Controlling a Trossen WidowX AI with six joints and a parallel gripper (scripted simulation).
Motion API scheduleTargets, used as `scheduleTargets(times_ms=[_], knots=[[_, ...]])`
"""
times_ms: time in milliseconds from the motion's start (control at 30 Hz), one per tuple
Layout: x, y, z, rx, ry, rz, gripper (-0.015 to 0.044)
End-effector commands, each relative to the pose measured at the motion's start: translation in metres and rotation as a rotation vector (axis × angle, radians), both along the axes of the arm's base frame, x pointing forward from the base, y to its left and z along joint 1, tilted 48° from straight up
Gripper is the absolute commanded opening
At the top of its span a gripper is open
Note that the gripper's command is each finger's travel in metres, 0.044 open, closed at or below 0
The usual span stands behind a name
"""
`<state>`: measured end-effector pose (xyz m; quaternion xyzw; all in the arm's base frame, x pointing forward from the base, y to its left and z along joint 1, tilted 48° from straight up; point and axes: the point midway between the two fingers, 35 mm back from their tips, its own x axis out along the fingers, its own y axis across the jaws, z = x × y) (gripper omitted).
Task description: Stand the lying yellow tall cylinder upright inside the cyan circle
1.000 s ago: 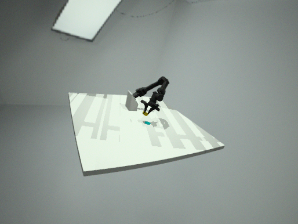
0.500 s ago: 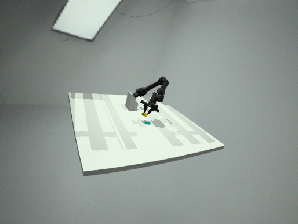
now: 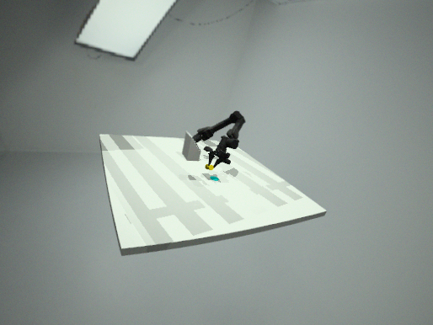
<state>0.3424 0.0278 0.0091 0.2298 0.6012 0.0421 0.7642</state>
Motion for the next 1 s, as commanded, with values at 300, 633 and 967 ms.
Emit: scheduleTargets(times_ms=[300,633,967], knots=[[0.0015,-0.0001,-0.0032,-0.05,-0.057,-0.045,0.0105],[0.0031,0.001,-0.0046,-0.08,-0.102,-0.076,0.0105],[0.0045,0.0019,-0.0052,-0.105,-0.15,-0.109,0.0105]])
